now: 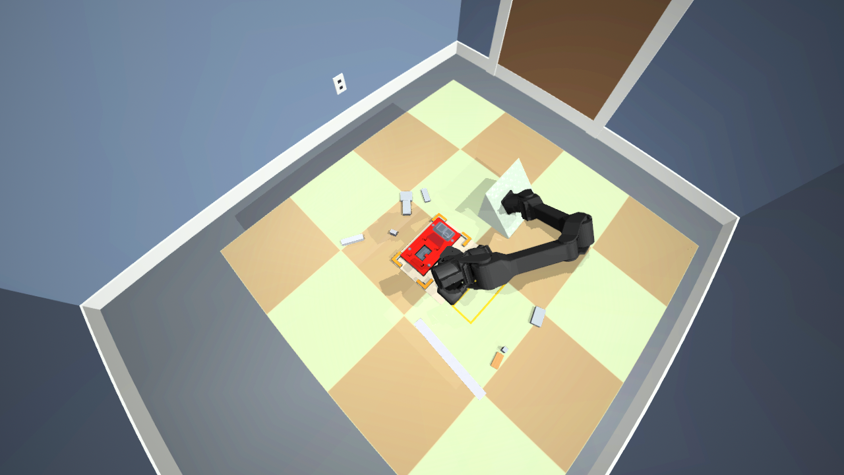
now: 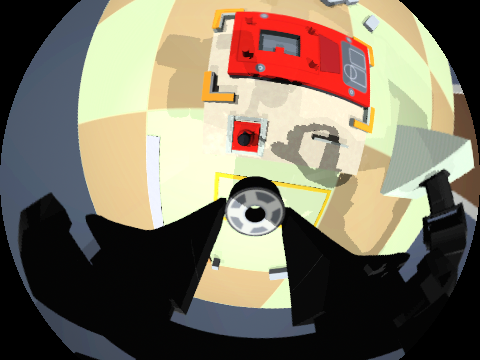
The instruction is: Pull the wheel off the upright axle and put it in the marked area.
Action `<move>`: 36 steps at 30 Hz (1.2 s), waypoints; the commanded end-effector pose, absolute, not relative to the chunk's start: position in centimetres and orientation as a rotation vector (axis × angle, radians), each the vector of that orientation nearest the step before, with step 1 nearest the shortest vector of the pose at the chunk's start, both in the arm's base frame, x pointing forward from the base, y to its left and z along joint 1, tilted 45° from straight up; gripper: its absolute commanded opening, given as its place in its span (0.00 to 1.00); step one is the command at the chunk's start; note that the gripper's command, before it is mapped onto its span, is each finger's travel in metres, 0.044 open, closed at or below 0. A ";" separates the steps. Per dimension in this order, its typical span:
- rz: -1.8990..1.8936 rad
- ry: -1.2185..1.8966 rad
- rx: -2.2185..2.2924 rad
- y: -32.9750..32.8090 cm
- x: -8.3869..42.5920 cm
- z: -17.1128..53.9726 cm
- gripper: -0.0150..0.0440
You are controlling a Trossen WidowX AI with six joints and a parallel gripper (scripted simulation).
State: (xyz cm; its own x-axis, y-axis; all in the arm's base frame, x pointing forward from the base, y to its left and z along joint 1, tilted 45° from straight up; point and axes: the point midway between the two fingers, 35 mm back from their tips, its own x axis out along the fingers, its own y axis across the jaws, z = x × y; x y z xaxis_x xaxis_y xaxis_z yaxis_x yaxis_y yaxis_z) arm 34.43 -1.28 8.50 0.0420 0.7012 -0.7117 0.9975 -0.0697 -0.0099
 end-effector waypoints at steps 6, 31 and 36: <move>-0.774 1.709 1.831 0.7 32.9 10.8 0.25; -0.772 1.712 1.833 4.4 31.0 11.6 0.25; -0.773 1.710 1.831 5.5 31.2 10.3 0.25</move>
State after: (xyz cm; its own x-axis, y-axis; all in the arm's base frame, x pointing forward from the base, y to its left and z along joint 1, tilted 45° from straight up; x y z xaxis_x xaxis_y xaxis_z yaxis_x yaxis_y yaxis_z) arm 31.08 4.63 11.23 0.0422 0.7027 -0.7102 0.9975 -0.0704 -0.0104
